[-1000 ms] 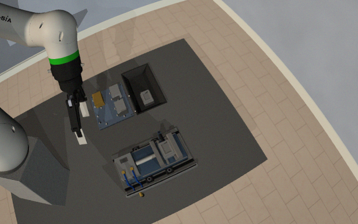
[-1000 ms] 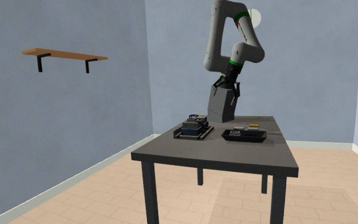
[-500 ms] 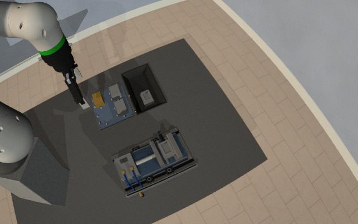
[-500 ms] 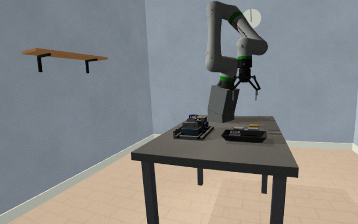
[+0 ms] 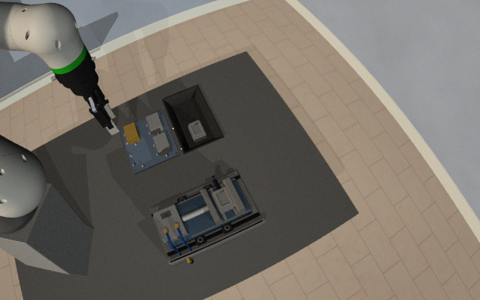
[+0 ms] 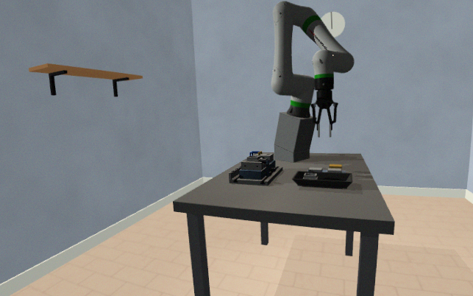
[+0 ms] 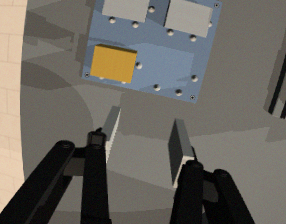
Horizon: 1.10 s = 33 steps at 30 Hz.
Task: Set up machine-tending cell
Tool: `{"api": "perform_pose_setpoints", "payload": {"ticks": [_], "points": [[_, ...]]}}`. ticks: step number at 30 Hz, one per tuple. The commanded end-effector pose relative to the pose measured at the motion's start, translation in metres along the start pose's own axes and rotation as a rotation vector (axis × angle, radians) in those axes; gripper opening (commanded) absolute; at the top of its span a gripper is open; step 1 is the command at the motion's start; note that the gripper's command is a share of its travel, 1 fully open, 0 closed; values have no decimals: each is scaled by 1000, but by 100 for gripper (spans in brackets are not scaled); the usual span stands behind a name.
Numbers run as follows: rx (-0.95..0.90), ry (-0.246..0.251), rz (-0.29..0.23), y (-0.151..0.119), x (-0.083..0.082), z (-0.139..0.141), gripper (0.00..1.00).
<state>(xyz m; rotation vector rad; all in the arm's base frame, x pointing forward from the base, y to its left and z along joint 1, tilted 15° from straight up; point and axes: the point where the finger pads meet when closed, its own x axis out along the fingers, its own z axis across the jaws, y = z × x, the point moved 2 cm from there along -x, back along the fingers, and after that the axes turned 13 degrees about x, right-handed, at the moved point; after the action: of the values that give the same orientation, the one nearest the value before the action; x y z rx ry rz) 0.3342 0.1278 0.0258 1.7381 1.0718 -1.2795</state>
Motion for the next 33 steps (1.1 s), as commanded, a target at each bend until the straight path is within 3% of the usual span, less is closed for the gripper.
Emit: {"api": "perform_pose_setpoints", "payload": {"ticks": [1,33], "points": [[0,0,0,0,0,0,0],[0,0,0,0,3,0,0]]}}
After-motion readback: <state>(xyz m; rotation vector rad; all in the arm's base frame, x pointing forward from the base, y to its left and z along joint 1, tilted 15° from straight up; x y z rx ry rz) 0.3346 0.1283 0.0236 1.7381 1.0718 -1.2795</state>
